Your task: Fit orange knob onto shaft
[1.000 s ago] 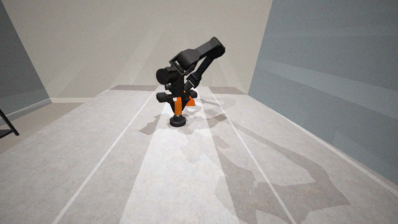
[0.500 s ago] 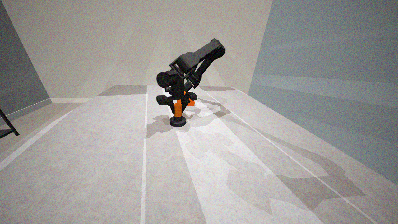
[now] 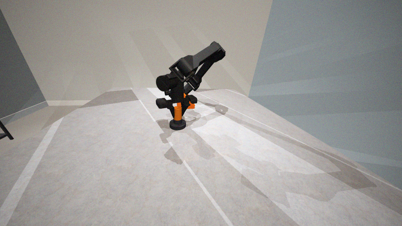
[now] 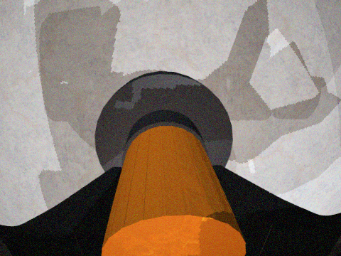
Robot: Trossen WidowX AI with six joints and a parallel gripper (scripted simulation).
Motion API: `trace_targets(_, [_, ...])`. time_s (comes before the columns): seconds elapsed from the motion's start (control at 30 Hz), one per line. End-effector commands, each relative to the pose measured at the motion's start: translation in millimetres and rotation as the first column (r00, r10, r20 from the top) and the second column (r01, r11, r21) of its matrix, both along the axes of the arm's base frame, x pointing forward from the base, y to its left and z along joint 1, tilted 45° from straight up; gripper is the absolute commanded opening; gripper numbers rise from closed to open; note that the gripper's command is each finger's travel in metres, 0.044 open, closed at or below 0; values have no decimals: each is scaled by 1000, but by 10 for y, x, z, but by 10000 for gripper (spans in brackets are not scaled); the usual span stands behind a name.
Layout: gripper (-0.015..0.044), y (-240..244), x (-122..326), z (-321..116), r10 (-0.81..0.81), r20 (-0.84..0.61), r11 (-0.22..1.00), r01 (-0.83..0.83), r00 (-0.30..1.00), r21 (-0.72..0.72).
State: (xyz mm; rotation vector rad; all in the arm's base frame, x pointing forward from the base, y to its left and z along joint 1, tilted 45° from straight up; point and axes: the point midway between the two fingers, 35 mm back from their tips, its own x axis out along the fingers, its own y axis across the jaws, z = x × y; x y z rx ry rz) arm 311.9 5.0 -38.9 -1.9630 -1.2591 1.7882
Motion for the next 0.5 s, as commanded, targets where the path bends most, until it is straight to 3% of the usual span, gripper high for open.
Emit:
trace_targets(0.0, [184,-4,1,2,-1,1,1000,1,1000,0])
trace_targets(0.33, [440,-4,1,2,-1,1,1000,1,1000,0])
trace_targets(0.47, [440,-4,1,2,-1,1,1000,1,1000,0])
